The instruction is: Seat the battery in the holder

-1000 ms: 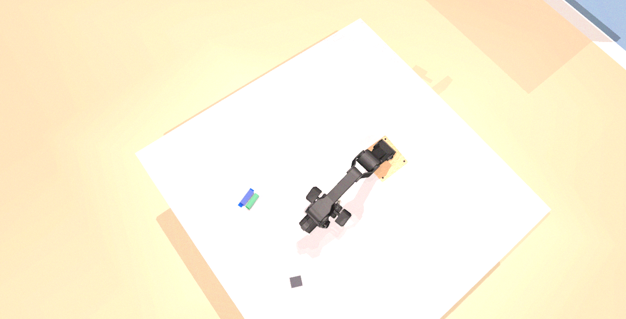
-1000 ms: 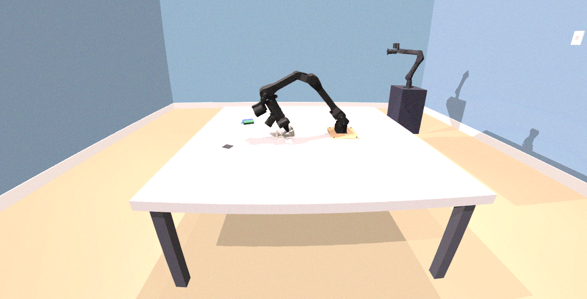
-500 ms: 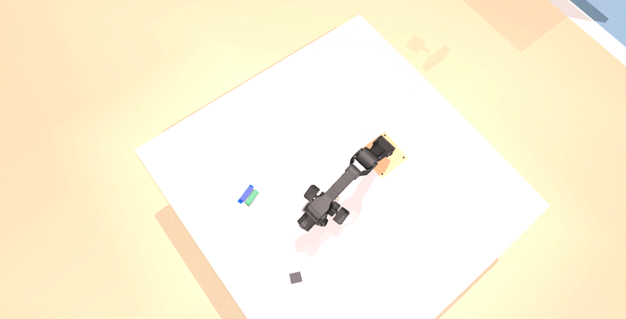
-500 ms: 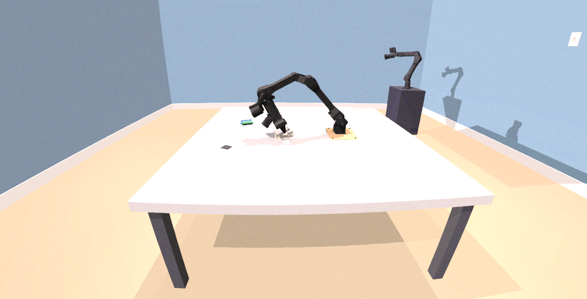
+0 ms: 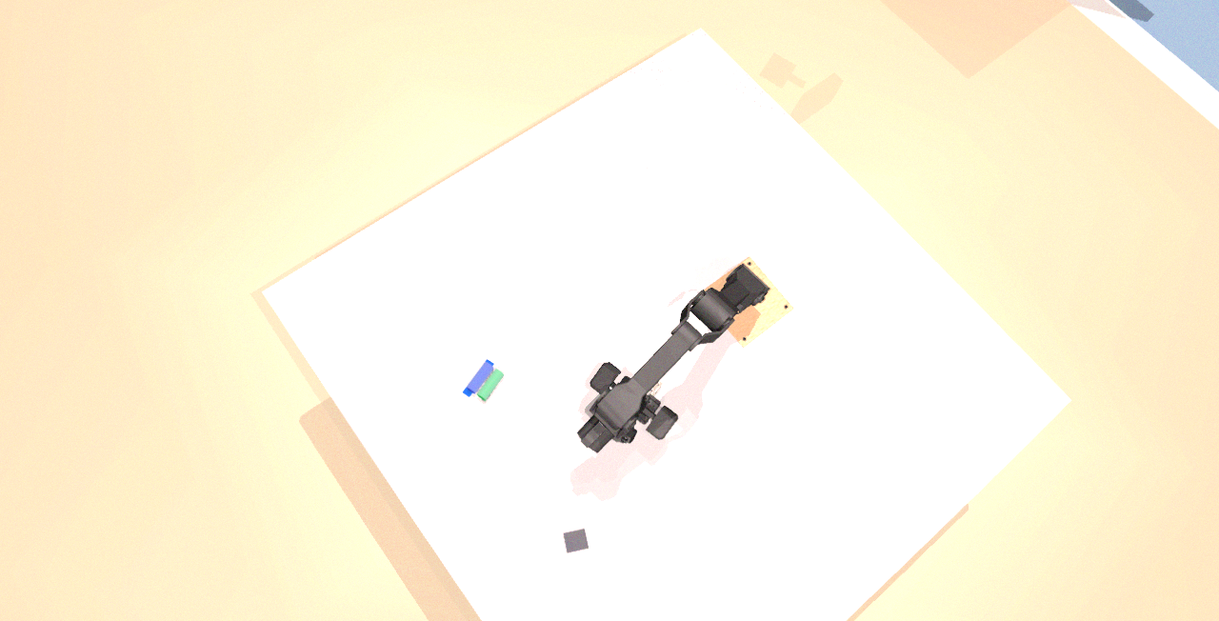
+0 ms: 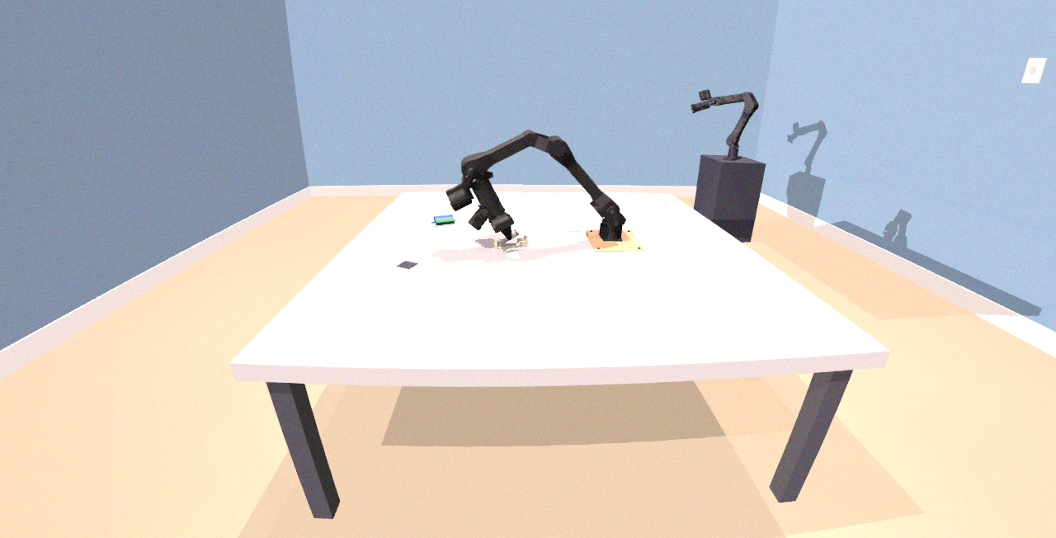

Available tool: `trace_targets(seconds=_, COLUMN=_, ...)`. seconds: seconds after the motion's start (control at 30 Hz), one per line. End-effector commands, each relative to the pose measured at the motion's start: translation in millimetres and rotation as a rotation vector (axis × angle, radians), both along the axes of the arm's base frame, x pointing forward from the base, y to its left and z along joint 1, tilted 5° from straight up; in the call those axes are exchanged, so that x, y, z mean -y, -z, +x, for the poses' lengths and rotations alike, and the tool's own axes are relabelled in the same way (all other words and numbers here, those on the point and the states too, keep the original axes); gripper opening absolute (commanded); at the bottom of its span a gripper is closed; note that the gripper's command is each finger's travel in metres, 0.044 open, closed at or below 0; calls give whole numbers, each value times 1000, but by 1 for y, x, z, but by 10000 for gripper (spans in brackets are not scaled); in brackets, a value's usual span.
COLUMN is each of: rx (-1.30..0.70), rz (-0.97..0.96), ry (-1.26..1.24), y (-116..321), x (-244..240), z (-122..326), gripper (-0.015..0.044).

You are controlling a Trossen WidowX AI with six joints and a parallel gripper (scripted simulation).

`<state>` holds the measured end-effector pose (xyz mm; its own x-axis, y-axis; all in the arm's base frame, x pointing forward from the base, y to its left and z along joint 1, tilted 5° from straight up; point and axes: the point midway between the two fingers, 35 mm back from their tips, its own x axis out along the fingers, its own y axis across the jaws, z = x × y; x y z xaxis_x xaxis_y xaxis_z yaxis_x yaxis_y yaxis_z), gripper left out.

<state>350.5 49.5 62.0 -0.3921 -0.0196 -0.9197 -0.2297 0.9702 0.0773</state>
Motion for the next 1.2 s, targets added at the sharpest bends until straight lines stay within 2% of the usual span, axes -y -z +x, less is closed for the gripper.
trace_targets(seconds=0.0, rx=29, rz=4, ry=8, y=1, x=0, z=2, gripper=79)
trace_targets(seconds=1.17, rx=171, rz=37, ry=21, y=5, x=1, z=-1, gripper=79)
